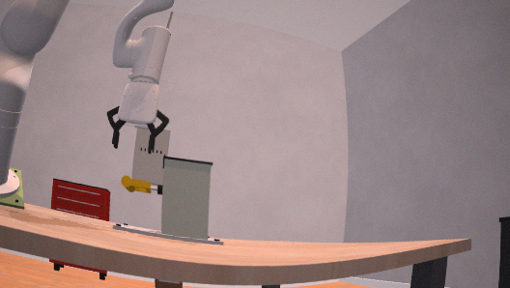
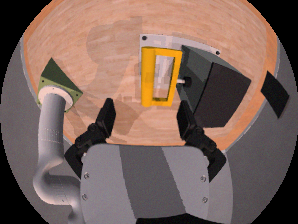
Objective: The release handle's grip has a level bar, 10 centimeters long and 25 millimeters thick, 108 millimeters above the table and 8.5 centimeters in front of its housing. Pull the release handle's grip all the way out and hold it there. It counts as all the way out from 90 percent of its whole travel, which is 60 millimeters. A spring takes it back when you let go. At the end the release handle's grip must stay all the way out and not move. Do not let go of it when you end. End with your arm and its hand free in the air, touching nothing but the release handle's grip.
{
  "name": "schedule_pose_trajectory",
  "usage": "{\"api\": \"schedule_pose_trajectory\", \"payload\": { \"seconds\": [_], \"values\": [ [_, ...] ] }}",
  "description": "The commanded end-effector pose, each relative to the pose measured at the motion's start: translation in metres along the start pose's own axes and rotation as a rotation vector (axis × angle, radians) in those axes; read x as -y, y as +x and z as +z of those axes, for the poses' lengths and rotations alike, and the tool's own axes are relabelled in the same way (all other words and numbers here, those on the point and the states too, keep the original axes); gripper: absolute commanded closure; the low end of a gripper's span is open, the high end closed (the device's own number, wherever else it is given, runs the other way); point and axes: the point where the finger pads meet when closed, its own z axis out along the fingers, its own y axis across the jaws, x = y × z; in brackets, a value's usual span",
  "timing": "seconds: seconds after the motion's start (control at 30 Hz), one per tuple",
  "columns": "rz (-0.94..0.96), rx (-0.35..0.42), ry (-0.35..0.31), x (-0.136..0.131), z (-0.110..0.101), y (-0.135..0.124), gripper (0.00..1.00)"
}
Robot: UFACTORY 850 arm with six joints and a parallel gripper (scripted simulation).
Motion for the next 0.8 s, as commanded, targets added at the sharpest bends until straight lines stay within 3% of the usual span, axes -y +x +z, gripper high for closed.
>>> {"api": "schedule_pose_trajectory", "payload": {
  "seconds": [0.0, 0.03, 0.07, 0.77],
  "values": [
    [0.002, 0.005, -0.003, 0.0001, 0.0008, -0.0009, 0.0],
    [0.002, 0.005, -0.003, 0.0001, 0.0008, -0.0009, 0.0],
    [0.002, 0.005, -0.003, 0.0001, 0.0008, -0.0009, 1.0],
    [0.002, 0.005, -0.003, 0.0001, 0.0008, -0.0009, 1.0]
  ]
}}
